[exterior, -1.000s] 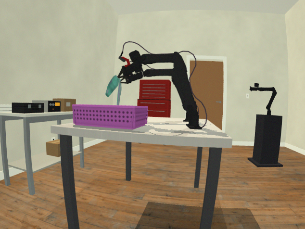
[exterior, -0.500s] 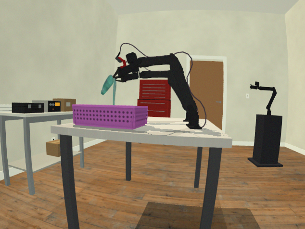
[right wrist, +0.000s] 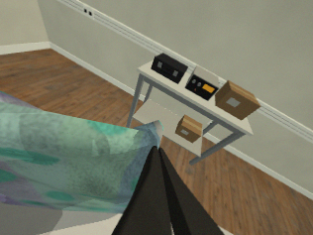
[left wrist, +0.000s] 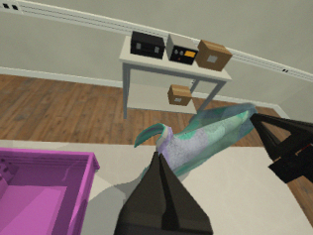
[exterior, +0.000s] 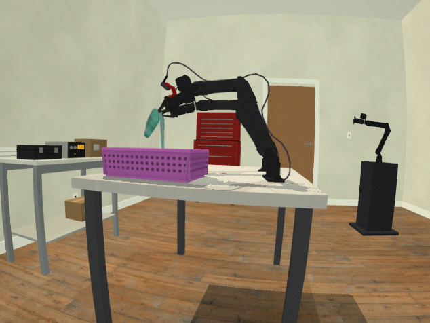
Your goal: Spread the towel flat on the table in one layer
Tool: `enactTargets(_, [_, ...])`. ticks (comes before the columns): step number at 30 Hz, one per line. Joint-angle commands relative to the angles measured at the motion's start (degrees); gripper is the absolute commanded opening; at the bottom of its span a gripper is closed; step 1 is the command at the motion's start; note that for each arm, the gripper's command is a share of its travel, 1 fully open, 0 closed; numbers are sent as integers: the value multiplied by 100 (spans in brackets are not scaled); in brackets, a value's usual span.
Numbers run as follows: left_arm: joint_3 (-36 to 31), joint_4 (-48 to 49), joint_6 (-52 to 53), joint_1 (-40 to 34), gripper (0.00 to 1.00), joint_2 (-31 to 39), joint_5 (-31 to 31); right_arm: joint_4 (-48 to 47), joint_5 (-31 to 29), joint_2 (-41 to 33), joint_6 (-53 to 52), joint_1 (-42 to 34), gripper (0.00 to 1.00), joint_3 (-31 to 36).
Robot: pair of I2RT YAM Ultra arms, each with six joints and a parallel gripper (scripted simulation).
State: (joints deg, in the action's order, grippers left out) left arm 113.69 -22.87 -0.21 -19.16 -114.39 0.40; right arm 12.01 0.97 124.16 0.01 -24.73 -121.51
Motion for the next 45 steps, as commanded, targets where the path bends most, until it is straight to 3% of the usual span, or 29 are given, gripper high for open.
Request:
enactTargets(1, [243,-249,50,76,0,133,-103,246,-133,66,7,94,0,-226])
enactTargets(7, [311,-437,50,78,0,-113,-99,446,-133,134,8,94,0,-292])
enactTargets(45, [332,-480,49,76,0,-8,-103,485,-135,105,7,94,0,-321])
